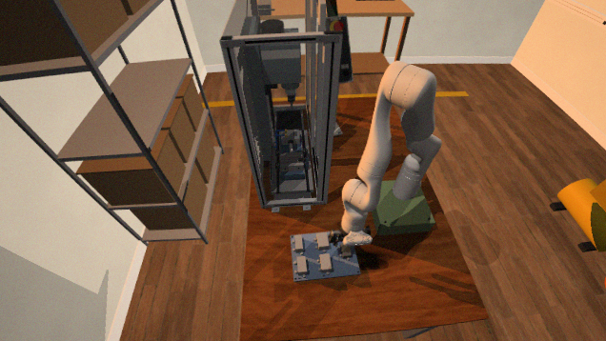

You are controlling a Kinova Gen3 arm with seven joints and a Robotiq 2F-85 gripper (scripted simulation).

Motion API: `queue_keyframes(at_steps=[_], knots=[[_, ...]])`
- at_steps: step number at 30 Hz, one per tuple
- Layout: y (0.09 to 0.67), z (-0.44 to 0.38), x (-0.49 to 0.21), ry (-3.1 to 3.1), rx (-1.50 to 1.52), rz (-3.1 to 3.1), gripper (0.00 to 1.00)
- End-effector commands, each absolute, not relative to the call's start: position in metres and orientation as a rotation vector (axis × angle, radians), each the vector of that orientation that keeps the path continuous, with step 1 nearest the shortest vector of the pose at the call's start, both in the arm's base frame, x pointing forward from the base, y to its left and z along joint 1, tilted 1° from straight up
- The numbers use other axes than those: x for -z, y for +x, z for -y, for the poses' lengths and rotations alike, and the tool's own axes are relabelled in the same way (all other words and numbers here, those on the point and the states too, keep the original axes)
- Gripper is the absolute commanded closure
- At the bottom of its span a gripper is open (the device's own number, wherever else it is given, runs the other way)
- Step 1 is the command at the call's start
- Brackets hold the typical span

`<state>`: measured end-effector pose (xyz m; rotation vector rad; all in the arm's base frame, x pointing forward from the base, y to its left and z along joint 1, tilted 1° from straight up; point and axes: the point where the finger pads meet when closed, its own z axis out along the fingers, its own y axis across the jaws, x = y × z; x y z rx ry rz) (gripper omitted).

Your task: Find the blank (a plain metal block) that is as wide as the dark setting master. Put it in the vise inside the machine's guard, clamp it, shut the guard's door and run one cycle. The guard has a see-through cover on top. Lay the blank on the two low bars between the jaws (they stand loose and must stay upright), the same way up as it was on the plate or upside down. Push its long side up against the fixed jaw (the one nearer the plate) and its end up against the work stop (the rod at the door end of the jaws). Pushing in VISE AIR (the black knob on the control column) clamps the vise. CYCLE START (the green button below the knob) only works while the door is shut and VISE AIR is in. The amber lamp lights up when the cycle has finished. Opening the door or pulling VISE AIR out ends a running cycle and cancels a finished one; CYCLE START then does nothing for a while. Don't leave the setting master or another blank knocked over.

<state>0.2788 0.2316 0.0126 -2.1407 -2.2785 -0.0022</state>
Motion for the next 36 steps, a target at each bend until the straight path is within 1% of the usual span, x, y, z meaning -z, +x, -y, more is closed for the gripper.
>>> queue_keyframes(at_steps=[1,7,36], knots=[[0.279,-0.232,-0.013,-2.141,0.005,2.279,0.0],[0.28,-0.232,-0.048,-2.141,0.005,2.279,0.0],[0.28,-0.232,-0.048,-2.141,0.005,2.279,0.0]])
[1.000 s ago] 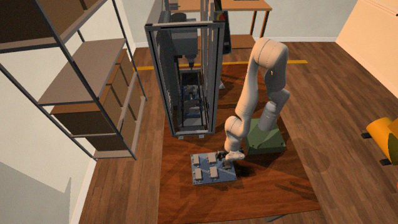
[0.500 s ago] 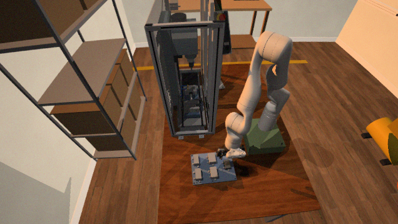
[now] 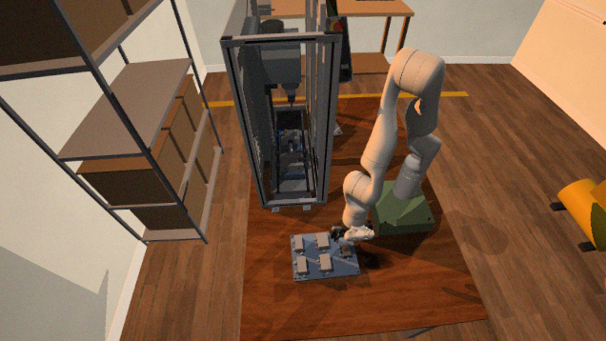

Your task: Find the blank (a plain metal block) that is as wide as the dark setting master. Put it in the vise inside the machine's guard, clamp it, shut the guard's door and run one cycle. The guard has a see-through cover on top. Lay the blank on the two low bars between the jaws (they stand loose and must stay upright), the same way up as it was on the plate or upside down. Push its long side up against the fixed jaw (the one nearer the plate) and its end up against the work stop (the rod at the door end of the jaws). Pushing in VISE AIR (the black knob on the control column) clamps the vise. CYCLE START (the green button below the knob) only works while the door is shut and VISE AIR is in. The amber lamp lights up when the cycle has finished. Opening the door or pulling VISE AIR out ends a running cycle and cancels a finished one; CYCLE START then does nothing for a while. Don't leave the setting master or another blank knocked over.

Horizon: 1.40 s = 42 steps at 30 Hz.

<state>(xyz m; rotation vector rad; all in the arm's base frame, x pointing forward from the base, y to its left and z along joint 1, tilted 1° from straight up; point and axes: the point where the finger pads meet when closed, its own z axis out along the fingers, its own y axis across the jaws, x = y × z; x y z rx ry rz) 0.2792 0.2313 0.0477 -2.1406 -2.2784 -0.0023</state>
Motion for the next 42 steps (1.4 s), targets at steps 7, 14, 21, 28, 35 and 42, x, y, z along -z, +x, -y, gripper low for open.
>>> queue_keyframes(at_steps=[7,14,21,28,35,42], knots=[[0.329,-0.222,-0.05,-2.141,0.005,2.279,0.0],[0.329,-0.222,-0.05,-2.141,0.005,2.279,0.0],[0.368,-0.215,-0.052,-2.141,0.005,2.279,0.0],[0.378,-0.213,-0.052,-2.141,0.005,2.279,0.0],[0.388,-0.211,-0.053,-2.141,0.005,2.279,0.0],[0.427,-0.204,-0.054,-2.141,0.005,2.279,0.0]])
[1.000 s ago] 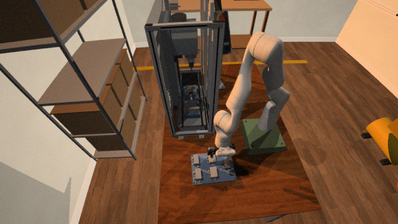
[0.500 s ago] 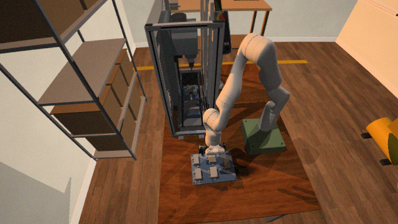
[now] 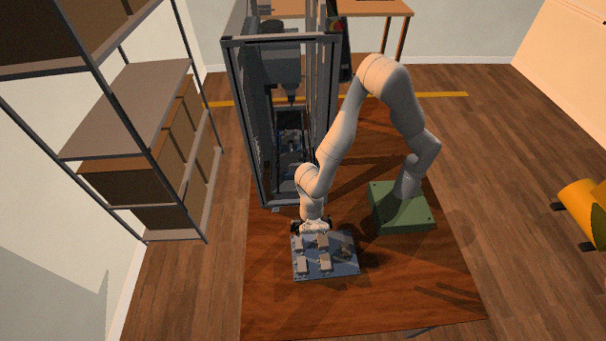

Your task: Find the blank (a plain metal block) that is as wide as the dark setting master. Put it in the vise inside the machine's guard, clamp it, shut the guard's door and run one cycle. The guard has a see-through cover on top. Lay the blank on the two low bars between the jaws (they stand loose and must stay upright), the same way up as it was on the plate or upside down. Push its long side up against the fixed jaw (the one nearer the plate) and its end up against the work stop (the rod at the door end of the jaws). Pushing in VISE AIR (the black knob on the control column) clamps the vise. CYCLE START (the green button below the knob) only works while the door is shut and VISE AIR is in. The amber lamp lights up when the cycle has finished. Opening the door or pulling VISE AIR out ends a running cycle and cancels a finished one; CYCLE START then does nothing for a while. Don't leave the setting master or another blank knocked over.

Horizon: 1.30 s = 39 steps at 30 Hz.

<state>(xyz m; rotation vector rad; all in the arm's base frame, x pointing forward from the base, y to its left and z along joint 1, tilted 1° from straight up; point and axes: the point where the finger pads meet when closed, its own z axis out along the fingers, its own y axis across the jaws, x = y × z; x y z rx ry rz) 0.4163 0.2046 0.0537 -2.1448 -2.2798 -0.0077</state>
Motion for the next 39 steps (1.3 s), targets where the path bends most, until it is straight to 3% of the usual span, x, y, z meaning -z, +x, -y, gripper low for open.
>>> queue_keyframes(at_steps=[1,9,14,39], knots=[[0.427,-0.204,-0.054,-2.141,0.005,2.279,0.0],[0.427,-0.204,-0.054,-2.141,0.005,2.279,0.0],[0.464,-0.197,-0.056,-2.141,0.005,2.279,0.0],[0.464,-0.198,-0.026,-2.141,0.005,2.279,0.0]])
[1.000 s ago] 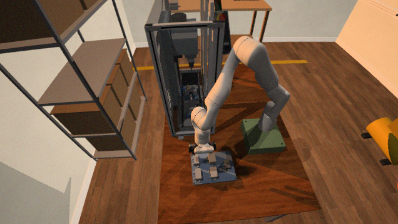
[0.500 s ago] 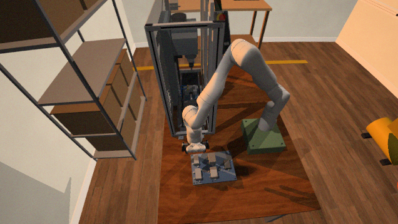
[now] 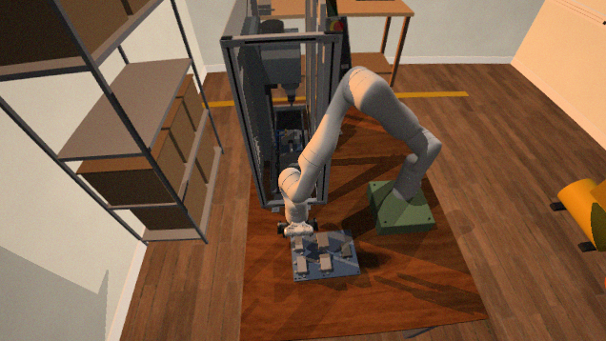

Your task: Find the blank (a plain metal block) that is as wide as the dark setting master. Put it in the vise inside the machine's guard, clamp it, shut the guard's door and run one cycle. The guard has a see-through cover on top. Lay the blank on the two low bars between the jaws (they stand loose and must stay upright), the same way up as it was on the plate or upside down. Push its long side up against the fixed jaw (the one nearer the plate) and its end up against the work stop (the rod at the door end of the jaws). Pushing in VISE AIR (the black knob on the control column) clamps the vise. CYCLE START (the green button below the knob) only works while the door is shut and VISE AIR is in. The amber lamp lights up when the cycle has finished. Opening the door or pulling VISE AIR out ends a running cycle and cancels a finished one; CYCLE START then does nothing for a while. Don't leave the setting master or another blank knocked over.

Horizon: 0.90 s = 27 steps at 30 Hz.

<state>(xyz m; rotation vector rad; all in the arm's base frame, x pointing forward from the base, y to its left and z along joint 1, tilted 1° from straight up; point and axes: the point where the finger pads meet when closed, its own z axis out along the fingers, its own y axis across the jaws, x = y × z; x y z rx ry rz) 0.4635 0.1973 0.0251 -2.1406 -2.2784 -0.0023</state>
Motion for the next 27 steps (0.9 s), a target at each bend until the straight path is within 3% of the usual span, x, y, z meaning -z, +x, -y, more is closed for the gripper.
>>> queue_keyframes(at_steps=[1,27], knots=[[0.464,-0.198,-0.026,-2.141,0.005,2.279,0.0],[0.464,-0.198,0.014,-2.141,0.005,2.279,0.0]])
